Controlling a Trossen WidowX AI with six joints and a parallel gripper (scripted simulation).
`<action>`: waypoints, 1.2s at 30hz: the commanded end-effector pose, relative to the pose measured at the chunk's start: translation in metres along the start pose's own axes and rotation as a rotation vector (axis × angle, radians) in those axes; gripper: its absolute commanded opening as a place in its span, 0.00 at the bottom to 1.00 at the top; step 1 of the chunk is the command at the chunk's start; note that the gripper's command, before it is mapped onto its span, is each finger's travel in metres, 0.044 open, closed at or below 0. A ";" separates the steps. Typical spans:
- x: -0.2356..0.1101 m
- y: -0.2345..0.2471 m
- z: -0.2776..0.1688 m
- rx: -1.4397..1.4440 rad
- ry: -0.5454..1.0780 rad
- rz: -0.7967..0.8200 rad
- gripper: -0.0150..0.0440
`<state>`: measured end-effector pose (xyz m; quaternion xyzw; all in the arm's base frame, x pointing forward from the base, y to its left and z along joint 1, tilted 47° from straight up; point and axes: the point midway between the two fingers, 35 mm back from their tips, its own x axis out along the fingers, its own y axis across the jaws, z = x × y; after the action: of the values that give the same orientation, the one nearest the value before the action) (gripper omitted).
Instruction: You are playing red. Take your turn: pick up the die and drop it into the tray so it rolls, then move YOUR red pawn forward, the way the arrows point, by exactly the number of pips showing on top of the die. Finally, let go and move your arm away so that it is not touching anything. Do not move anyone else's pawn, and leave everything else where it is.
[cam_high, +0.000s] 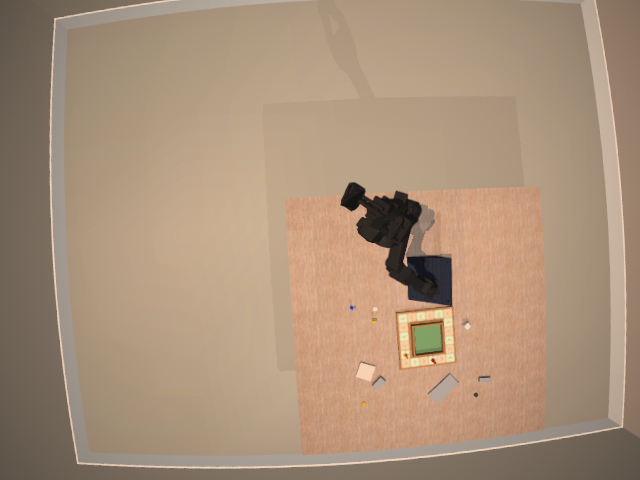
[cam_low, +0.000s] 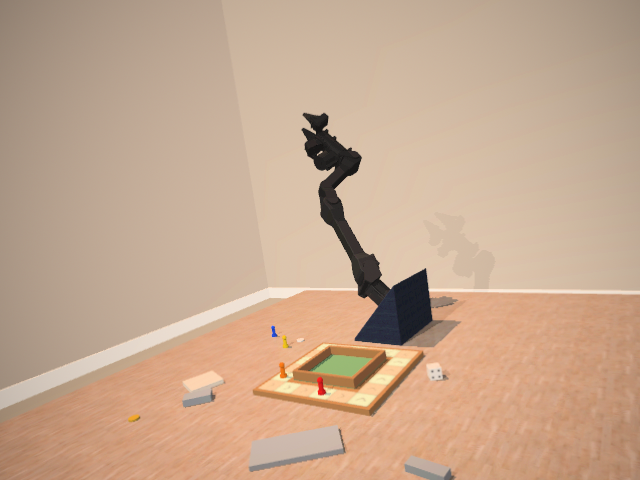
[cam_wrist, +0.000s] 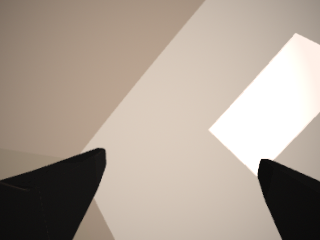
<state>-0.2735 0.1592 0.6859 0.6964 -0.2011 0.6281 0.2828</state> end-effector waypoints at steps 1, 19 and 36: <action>0.000 -0.001 -0.002 -0.003 0.005 0.001 0.89; -0.093 -0.139 -0.167 -0.298 0.562 -0.054 0.72; -0.236 -0.350 -0.217 -0.551 1.059 -0.325 0.72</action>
<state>-0.2697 0.5198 0.4523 0.2538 -0.1124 0.7682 0.5769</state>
